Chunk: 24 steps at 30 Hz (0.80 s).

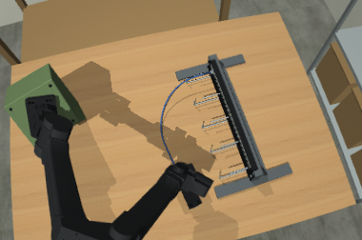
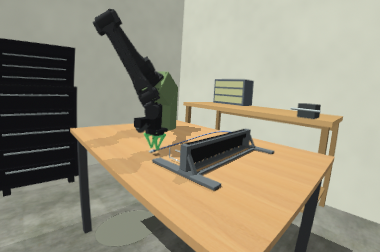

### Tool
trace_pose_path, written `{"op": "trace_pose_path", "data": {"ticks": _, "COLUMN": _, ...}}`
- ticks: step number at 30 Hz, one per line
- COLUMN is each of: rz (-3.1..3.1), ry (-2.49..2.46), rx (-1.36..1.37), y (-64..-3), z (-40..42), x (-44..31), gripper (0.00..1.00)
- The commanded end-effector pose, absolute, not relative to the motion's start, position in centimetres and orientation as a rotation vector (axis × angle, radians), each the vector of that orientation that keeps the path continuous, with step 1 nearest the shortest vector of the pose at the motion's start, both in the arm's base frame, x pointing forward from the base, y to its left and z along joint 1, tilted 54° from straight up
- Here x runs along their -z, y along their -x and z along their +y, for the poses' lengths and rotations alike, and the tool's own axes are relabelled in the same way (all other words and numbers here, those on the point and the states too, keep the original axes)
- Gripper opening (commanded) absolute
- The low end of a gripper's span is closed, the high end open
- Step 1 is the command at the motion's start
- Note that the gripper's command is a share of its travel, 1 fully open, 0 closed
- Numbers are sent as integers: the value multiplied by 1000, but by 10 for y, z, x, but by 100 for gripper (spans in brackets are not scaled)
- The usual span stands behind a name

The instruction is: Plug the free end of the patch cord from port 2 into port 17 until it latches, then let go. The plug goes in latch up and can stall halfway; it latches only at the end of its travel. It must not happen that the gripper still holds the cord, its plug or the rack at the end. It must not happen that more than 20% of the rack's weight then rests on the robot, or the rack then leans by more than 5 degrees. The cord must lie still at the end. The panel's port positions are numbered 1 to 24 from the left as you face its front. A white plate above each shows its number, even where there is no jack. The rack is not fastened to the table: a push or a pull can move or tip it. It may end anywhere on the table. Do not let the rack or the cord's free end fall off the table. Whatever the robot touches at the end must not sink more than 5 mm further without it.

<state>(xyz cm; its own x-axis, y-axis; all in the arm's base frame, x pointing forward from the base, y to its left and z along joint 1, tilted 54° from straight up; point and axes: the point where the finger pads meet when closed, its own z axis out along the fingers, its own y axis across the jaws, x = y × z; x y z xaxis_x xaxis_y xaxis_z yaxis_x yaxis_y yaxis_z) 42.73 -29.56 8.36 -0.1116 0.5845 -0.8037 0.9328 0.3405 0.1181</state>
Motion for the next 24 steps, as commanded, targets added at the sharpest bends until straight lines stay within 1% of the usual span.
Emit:
{"op": "trace_pose_path", "data": {"ticks": 1, "rz": 1809, "ry": -1343, "rx": 563, "y": -428, "z": -304, "x": -78, "gripper": 36}}
{"op": "trace_pose_path", "data": {"ticks": 24, "rz": 1811, "ry": -1344, "rx": 564, "y": -429, "z": -308, "x": -74, "gripper": 36}}
